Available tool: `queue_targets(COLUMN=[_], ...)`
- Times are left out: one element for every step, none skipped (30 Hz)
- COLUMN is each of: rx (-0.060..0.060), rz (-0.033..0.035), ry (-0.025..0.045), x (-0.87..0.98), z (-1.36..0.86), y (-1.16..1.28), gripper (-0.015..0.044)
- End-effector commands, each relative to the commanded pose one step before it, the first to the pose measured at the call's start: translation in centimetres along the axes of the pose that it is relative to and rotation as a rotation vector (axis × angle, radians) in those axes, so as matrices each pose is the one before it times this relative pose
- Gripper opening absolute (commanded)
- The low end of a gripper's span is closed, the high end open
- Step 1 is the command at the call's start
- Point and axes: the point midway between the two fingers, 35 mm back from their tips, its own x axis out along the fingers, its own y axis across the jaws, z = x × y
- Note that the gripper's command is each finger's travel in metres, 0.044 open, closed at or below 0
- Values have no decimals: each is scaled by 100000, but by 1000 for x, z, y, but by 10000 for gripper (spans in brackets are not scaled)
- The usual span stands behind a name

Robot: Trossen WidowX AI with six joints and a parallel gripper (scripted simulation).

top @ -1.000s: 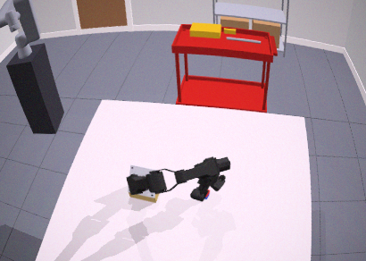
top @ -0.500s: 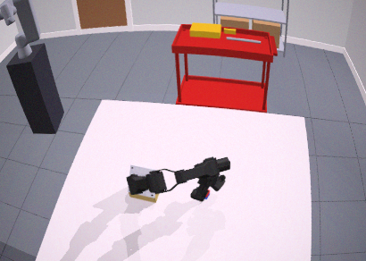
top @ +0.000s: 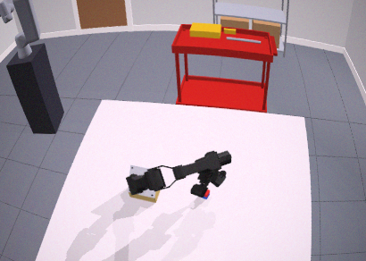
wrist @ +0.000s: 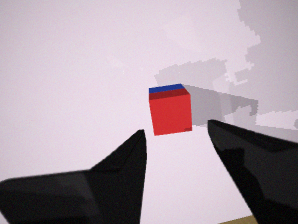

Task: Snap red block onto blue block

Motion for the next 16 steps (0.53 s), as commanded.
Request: queue_targets(rx=[786,2,2,0,10,7,0,0,0,0,0,0,0,0,0,0], rz=[1878,-105,-39,0,9,7,0,0,0,0,0,0,0,0,0,0], ry=[-1984,-16,-6,0,-9,-7,0,0,0,0,0,0,0,0,0,0], x=[-5768,-840,-280,0,-1,1,0,0,0,0,0,0,0,0,0,0], z=[42,-101,-37,0,176,124,0,0,0,0,0,0,0,0,0,0], y=[128,-83,-32,0,176,124,0,0,0,0,0,0,0,0,0,0], gripper=[220,220,220,220,220,220,220,220,220,220,220,220,220,220,220,220])
